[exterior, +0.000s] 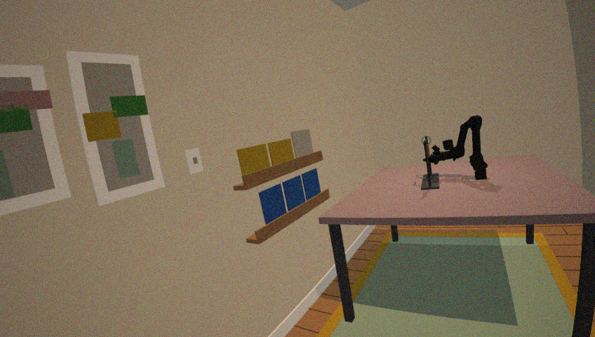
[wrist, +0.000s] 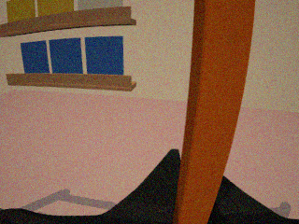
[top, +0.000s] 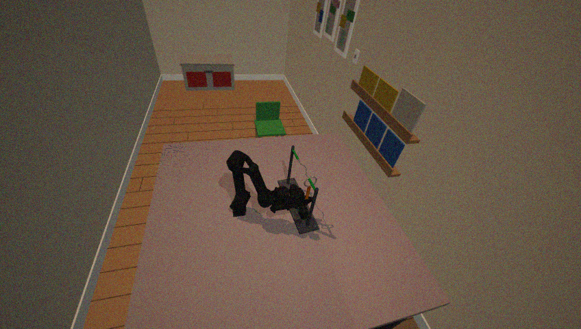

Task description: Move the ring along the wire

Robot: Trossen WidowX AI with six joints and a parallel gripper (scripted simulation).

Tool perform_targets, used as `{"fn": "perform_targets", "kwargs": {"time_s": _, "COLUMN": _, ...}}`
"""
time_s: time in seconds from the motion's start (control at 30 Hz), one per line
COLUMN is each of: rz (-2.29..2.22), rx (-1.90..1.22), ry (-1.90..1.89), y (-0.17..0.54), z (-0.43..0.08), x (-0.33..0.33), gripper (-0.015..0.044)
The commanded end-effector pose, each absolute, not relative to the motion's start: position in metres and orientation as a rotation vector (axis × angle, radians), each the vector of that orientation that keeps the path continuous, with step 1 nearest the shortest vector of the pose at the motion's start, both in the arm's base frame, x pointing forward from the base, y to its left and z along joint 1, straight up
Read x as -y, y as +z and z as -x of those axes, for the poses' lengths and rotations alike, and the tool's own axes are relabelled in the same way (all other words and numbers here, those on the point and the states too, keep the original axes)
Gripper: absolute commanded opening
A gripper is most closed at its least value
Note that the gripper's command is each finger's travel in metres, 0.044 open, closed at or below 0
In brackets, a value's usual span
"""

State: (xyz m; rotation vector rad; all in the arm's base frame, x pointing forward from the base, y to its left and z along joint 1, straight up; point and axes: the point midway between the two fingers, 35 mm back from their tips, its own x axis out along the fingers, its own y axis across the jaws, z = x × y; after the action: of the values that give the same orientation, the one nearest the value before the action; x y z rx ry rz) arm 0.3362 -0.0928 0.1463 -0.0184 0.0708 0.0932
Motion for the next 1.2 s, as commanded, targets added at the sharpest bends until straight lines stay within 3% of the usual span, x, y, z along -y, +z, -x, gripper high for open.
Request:
{"fn": "perform_targets", "kwargs": {"time_s": 0.0, "rz": 0.014, "rx": -0.072, "ry": 0.090, "y": 0.146, "z": -0.336, "x": 0.092, "gripper": -0.0150}}
{"fn": "perform_targets", "kwargs": {"time_s": 1.17, "rz": -0.007, "rx": -0.068, "ry": 0.071, "y": 0.146, "z": -0.333, "x": 0.055, "gripper": -0.0150}}
